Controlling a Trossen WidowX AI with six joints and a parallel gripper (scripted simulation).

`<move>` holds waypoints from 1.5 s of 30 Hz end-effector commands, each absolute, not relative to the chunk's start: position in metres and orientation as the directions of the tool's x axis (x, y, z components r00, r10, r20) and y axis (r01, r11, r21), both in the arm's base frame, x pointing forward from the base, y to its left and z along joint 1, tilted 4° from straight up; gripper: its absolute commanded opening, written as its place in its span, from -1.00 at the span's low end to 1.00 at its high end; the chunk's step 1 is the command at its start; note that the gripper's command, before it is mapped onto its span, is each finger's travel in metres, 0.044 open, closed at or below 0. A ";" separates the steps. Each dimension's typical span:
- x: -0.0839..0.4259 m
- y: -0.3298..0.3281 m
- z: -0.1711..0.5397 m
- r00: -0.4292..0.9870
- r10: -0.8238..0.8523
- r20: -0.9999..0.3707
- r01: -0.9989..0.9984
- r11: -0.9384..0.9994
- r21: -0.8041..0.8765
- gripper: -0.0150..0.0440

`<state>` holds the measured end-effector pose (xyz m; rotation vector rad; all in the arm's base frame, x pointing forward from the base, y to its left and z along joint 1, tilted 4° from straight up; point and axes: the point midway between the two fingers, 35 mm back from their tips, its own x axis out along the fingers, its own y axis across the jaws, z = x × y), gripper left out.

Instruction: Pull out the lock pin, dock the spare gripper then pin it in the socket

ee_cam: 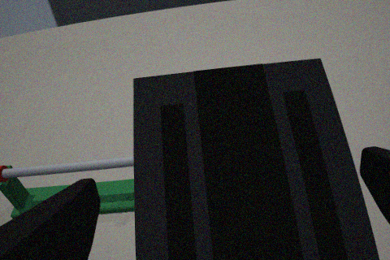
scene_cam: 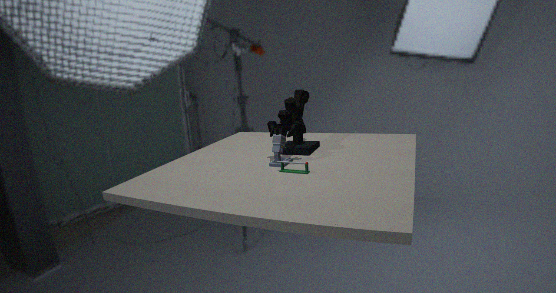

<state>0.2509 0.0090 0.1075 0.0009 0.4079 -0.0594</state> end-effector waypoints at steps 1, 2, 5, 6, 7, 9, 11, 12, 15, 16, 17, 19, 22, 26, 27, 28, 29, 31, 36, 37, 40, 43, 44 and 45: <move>0.248 0.009 0.115 0.917 -0.058 -0.394 0.059 0.998 -0.009 1.00; 0.247 0.009 0.117 0.917 -0.058 -0.395 0.058 0.998 -0.010 1.00; 0.245 0.010 0.122 0.916 -0.057 -0.398 0.057 0.998 -0.012 1.00; 0.244 0.010 0.124 0.915 -0.057 -0.399 0.057 0.998 -0.013 1.00; 0.243 0.010 0.126 0.915 -0.057 -0.400 0.057 0.998 -0.014 1.00; 0.242 0.010 0.130 0.914 -0.057 -0.402 0.056 0.998 -0.015 1.00; 0.240 0.010 0.133 0.913 -0.057 -0.404 0.055 0.998 -0.016 1.00; 0.239 0.010 0.135 0.913 -0.057 -0.405 0.055 0.998 -0.017 1.00; 0.237 0.010 0.141 0.911 -0.057 -0.407 0.054 0.998 -0.019 1.00; 0.236 0.010 0.142 0.911 -0.058 -0.408 0.054 0.998 -0.020 1.00; 0.235 0.010 0.144 0.911 -0.058 -0.409 0.054 0.998 -0.021 1.00; 0.234 0.010 0.148 0.910 -0.058 -0.411 0.053 0.998 -0.022 1.00; 0.232 0.010 0.153 0.908 -0.058 -0.414 0.053 0.998 -0.024 1.00; 0.229 0.010 0.161 0.907 -0.058 -0.418 0.052 0.998 -0.027 1.00; 0.228 0.010 0.162 0.906 -0.058 -0.419 0.051 0.998 -0.028 1.00; 0.227 0.010 0.164 0.906 -0.058 -0.420 0.051 0.998 -0.029 1.00; 0.227 0.010 0.166 0.905 -0.058 -0.421 0.051 0.998 -0.029 1.00; 0.225 0.010 0.170 0.904 -0.059 -0.423 0.050 0.998 -0.031 1.00; 0.225 0.011 0.176 0.903 -0.059 -0.426 0.049 0.998 -0.033 1.00; 0.225 0.011 0.179 0.903 -0.058 -0.425 0.049 0.998 -0.033 1.00; 0.225 0.011 0.188 0.904 -0.057 -0.423 0.048 0.998 -0.033 1.00; 0.226 0.011 0.197 0.907 -0.057 -0.418 0.048 0.998 -0.032 1.00; 0.226 0.011 0.201 0.908 -0.057 -0.416 0.048 0.998 -0.031 1.00; 0.226 0.011 0.204 0.909 -0.056 -0.414 0.048 0.998 -0.031 1.00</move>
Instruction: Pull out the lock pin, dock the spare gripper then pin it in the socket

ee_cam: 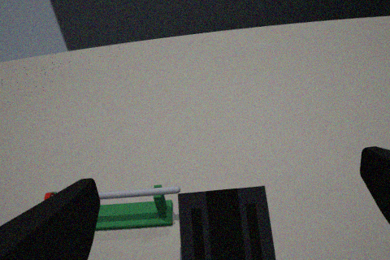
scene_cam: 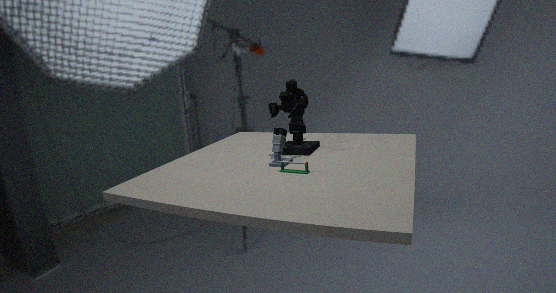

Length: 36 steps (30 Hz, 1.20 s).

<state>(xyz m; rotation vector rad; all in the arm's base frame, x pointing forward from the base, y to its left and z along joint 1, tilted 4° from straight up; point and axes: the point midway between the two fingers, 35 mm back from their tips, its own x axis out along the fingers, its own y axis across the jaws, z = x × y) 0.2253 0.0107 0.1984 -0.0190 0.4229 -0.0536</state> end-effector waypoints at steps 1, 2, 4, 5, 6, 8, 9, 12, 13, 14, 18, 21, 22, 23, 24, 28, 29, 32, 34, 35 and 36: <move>0.226 0.011 0.207 0.910 -0.056 -0.412 0.048 0.998 -0.030 1.00; 0.226 0.011 0.210 0.910 -0.056 -0.410 0.048 0.998 -0.030 1.00; 0.225 0.011 0.208 0.913 -0.055 -0.404 0.048 0.998 -0.028 1.00; 0.225 0.011 0.208 0.913 -0.055 -0.404 0.048 0.998 -0.028 1.00; 0.225 0.011 0.208 0.913 -0.055 -0.404 0.048 0.998 -0.028 1.00; 0.225 0.011 0.208 0.913 -0.055 -0.404 0.048 0.998 -0.028 1.00; 0.226 0.012 0.208 0.912 -0.055 -0.406 0.049 0.998 -0.027 0.91; 0.227 0.023 0.205 0.899 -0.053 -0.434 0.054 0.999 -0.011 0.64; 0.227 0.028 0.204 0.895 -0.053 -0.444 0.056 0.998 -0.007 0.56; 0.227 0.034 0.203 0.890 -0.054 -0.452 0.058 0.998 -0.004 0.47; 0.225 0.056 0.203 0.881 -0.059 -0.470 0.065 0.998 -0.002 0.12; 0.221 0.076 0.204 0.871 -0.061 -0.488 0.073 0.997 0.006 0.12; 0.220 0.084 0.205 0.870 -0.062 -0.490 0.075 0.997 0.007 0.12; 0.218 0.091 0.207 0.870 -0.062 -0.490 0.076 0.997 0.007 0.12; 0.216 0.099 0.208 0.871 -0.063 -0.487 0.076 0.997 0.007 0.12; 0.207 0.124 0.215 0.885 -0.057 -0.462 0.068 0.998 0.007 0.12; 0.206 0.126 0.215 0.886 -0.057 -0.460 0.067 0.998 0.007 0.12; 0.210 0.128 0.217 0.875 -0.065 -0.479 0.051 0.998 -0.043 0.12; 0.220 0.135 0.219 0.843 -0.090 -0.531 -0.004 0.985 -0.172 0.12; 0.226 0.139 0.220 0.822 -0.103 -0.559 -0.039 0.971 -0.238 0.12; 0.232 0.142 0.221 0.801 -0.117 -0.588 -0.079 0.952 -0.297 0.12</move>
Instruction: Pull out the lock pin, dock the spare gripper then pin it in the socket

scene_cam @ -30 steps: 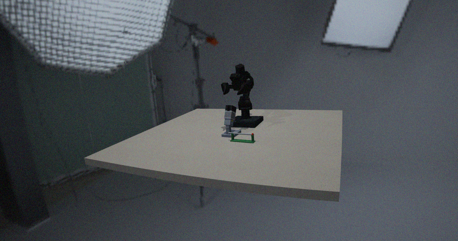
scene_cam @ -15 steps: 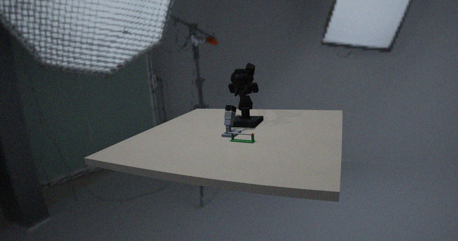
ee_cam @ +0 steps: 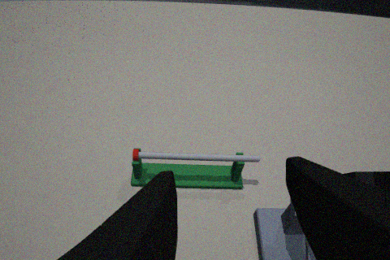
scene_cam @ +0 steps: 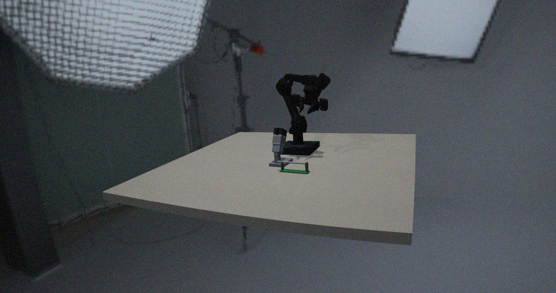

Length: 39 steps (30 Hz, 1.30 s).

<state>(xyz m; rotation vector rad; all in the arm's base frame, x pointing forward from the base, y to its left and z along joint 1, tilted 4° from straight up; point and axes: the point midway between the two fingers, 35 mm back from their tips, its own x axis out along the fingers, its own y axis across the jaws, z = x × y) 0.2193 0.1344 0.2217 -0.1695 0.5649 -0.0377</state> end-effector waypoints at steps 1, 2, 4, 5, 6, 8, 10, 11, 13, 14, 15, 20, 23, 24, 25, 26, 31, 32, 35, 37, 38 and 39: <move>0.238 0.145 0.221 0.777 -0.131 -0.615 -0.122 0.928 -0.351 0.12; 0.245 0.148 0.220 0.752 -0.144 -0.643 -0.168 0.902 -0.399 0.12; 0.259 0.153 0.218 0.698 -0.171 -0.695 -0.267 0.839 -0.474 0.12; 0.266 0.155 0.217 0.670 -0.183 -0.720 -0.316 0.807 -0.500 0.12; 0.274 0.156 0.215 0.640 -0.195 -0.743 -0.366 0.773 -0.518 0.12; 0.290 0.158 0.210 0.577 -0.215 -0.788 -0.468 0.703 -0.535 0.12; 0.306 0.158 0.203 0.509 -0.231 -0.829 -0.570 0.631 -0.526 0.12; 0.314 0.158 0.199 0.473 -0.237 -0.848 -0.619 0.596 -0.512 0.12; 0.330 0.155 0.190 0.400 -0.245 -0.883 -0.712 0.524 -0.468 0.12; 0.337 0.154 0.186 0.362 -0.251 -0.898 -0.758 0.482 -0.440 0.12; 0.343 0.152 0.181 0.325 -0.255 -0.911 -0.798 0.443 -0.409 0.12; 0.373 0.140 0.153 0.133 -0.255 -0.958 -0.948 0.248 -0.198 0.12; 0.388 0.129 0.134 0.015 -0.237 -0.971 -0.990 0.134 -0.048 0.12; 0.391 0.125 0.129 -0.015 -0.230 -0.973 -0.994 0.105 -0.010 0.12; 0.393 0.123 0.126 -0.033 -0.225 -0.974 -0.996 0.087 0.013 0.12; 0.394 0.123 0.125 -0.039 -0.224 -0.974 -0.996 0.081 0.021 0.12; 0.394 0.123 0.125 -0.039 -0.224 -0.974 -0.996 0.081 0.021 0.12; 0.394 0.123 0.124 -0.039 -0.224 -0.974 -0.997 0.081 0.021 0.12; 0.394 0.123 0.117 -0.039 -0.227 -0.973 -0.997 0.078 0.022 0.12; 0.395 0.123 0.108 -0.039 -0.231 -0.972 -0.997 0.074 0.022 0.12; 0.395 0.124 0.103 -0.039 -0.233 -0.972 -0.997 0.072 0.023 0.12; 0.395 0.124 0.098 -0.039 -0.235 -0.971 -0.997 0.070 0.024 0.12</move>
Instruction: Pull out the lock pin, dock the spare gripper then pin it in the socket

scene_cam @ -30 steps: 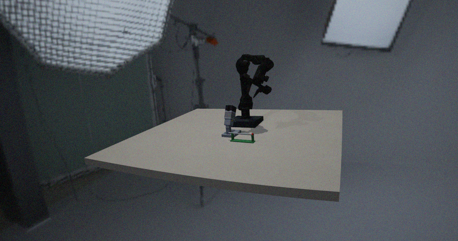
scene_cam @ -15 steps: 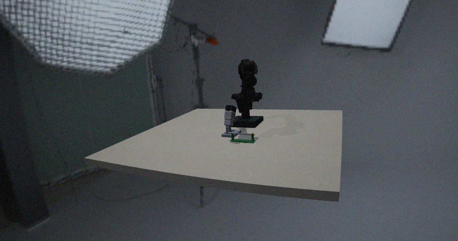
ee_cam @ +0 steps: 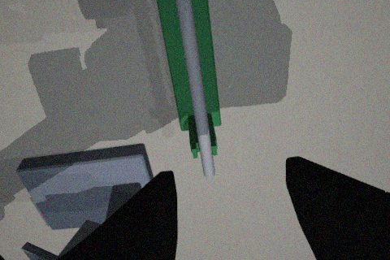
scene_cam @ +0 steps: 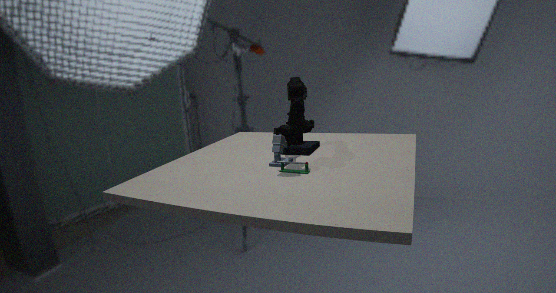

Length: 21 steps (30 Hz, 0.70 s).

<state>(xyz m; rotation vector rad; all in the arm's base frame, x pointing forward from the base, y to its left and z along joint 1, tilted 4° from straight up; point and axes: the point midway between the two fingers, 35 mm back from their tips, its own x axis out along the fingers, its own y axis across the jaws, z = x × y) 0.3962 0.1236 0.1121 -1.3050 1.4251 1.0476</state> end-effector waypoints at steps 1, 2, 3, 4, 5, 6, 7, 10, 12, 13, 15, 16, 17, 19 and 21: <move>0.395 0.124 0.093 -0.040 -0.238 -0.971 -0.997 0.068 0.024 0.12; 0.395 0.124 0.088 -0.040 -0.240 -0.970 -0.998 0.066 0.025 0.12; 0.394 0.124 0.083 -0.040 -0.242 -0.969 -0.998 0.064 0.025 0.12; 0.394 0.123 0.078 -0.040 -0.244 -0.969 -0.998 0.062 0.026 0.12; 0.394 0.123 0.074 -0.040 -0.246 -0.968 -0.998 0.060 0.026 0.12; 0.393 0.123 0.069 -0.041 -0.248 -0.968 -0.998 0.058 0.027 0.12; 0.392 0.122 0.065 -0.041 -0.250 -0.967 -0.998 0.056 0.027 0.12; 0.391 0.121 0.056 -0.041 -0.254 -0.966 -0.998 0.052 0.029 0.12; 0.391 0.121 0.055 -0.041 -0.254 -0.966 -0.998 0.052 0.029 0.12; 0.391 0.121 0.054 -0.041 -0.254 -0.966 -0.998 0.052 0.029 0.12; 0.391 0.121 0.051 -0.041 -0.254 -0.966 -0.998 0.052 0.029 0.12; 0.391 0.121 0.049 -0.041 -0.255 -0.966 -0.998 0.052 0.029 0.12; 0.391 0.121 0.047 -0.041 -0.255 -0.966 -0.998 0.052 0.029 0.12; 0.391 0.121 0.044 -0.041 -0.255 -0.966 -0.998 0.052 0.029 0.12; 0.391 0.121 0.041 -0.041 -0.255 -0.966 -0.998 0.052 0.029 0.12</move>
